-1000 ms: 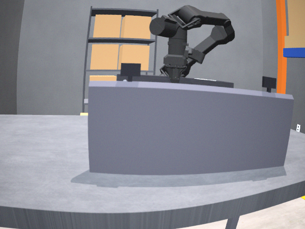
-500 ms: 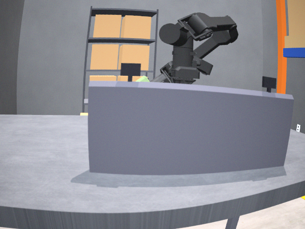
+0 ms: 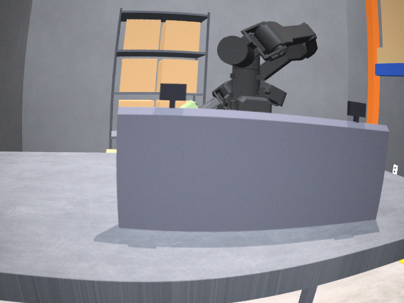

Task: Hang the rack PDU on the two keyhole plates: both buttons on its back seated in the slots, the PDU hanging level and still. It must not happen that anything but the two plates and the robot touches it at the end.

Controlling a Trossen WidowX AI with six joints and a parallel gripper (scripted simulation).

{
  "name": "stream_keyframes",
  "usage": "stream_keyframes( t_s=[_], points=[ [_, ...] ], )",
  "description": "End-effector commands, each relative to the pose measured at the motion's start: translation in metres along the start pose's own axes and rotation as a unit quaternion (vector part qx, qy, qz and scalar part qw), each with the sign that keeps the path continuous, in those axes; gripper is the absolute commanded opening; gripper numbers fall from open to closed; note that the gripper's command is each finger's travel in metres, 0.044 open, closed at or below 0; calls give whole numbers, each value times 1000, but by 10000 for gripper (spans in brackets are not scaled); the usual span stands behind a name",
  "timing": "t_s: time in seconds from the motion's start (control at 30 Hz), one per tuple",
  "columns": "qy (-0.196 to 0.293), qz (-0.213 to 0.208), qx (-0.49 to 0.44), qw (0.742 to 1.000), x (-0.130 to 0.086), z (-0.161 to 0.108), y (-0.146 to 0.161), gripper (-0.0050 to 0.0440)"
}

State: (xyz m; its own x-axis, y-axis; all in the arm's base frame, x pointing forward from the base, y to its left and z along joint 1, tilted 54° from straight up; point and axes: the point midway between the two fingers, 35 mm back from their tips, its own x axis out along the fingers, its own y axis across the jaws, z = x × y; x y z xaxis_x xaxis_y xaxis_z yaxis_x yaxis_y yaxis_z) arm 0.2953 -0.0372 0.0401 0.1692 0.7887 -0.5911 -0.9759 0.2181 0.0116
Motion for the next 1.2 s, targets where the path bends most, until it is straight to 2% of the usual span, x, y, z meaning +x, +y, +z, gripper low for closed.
stream_keyframes(
  t_s=[0.0, 0.63, 1.17],
  points=[
    [2, -8, -6, 1000, -5, 2, -11, -50],
    [2, -10, -6, 1000, -6, 3, -38, -50],
    [4, -9, -10, 1000, -5, 4, -37, -50]
  ],
)
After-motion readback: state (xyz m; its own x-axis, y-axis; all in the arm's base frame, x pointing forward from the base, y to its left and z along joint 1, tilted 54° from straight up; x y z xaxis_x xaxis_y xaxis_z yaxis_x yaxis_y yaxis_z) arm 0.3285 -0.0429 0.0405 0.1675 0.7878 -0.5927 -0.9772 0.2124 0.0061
